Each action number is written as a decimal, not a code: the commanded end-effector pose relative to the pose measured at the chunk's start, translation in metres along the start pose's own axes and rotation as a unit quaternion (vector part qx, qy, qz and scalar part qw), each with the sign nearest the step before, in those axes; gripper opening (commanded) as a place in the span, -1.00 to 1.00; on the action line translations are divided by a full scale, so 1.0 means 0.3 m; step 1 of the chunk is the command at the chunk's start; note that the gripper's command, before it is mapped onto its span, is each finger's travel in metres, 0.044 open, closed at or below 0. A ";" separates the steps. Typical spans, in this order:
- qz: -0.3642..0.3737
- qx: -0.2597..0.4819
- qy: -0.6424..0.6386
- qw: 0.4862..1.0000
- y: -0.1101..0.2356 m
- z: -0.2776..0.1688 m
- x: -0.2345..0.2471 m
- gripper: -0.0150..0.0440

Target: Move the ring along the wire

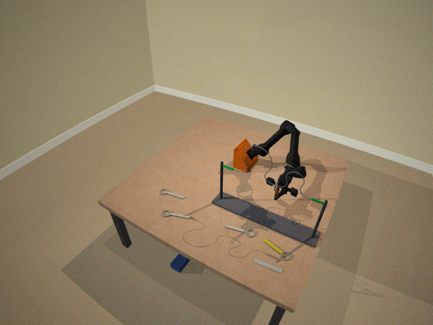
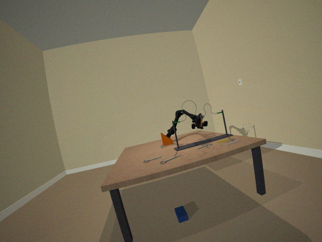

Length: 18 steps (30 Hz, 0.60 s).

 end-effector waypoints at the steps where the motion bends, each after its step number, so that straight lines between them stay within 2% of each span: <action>1: -0.009 -0.002 0.007 1.000 -0.001 -0.002 -0.023 -1.00; 18: -0.035 0.000 0.041 0.999 -0.007 -0.022 -0.106 -1.00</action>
Point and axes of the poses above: the point midway between the two fingers, 35 mm back from their tips, its own y axis back along the fingers, its own x axis across the jaws, z = x × y, the point moved 1 cm from there along y, back along the fingers, and after that the axes turned 14 degrees about y, right-handed, at the moved point
